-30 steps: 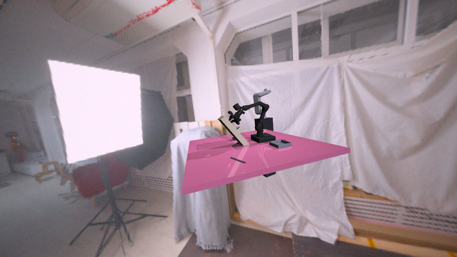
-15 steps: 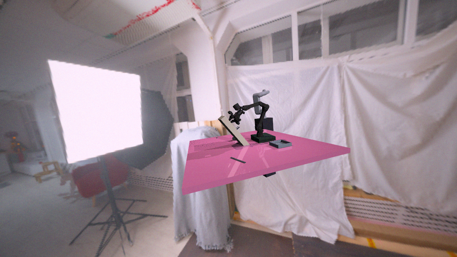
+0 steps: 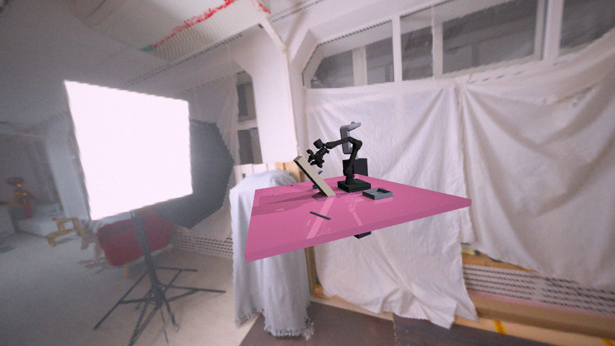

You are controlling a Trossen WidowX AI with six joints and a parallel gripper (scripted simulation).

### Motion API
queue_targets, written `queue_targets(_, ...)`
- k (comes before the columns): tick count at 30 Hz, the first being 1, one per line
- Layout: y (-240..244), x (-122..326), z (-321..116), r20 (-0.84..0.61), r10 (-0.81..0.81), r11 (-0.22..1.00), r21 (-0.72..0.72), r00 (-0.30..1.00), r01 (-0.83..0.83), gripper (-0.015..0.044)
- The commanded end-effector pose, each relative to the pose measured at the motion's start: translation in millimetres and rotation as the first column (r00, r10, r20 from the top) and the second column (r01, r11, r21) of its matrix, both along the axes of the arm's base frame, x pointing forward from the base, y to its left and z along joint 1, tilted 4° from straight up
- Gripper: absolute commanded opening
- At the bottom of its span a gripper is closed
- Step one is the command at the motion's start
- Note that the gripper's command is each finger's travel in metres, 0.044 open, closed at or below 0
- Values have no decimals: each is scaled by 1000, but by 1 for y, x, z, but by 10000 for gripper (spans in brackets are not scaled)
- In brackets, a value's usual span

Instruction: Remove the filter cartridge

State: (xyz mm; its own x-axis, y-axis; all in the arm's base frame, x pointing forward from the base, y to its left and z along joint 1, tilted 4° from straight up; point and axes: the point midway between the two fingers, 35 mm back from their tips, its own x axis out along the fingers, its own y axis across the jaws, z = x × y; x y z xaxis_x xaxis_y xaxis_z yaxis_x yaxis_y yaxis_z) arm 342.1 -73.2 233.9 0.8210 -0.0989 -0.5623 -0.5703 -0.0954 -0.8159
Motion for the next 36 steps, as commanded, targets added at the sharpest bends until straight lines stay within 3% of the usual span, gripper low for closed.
queue_targets(1,-2,6,-2,5,-5,1000,1,1000,5,0)
queue_targets(19,6,-60,42,-1,-5,1000,1,1000,5,0)
queue_targets(36,11,-75,13,-3,-5,1000,2,1000,5,0)
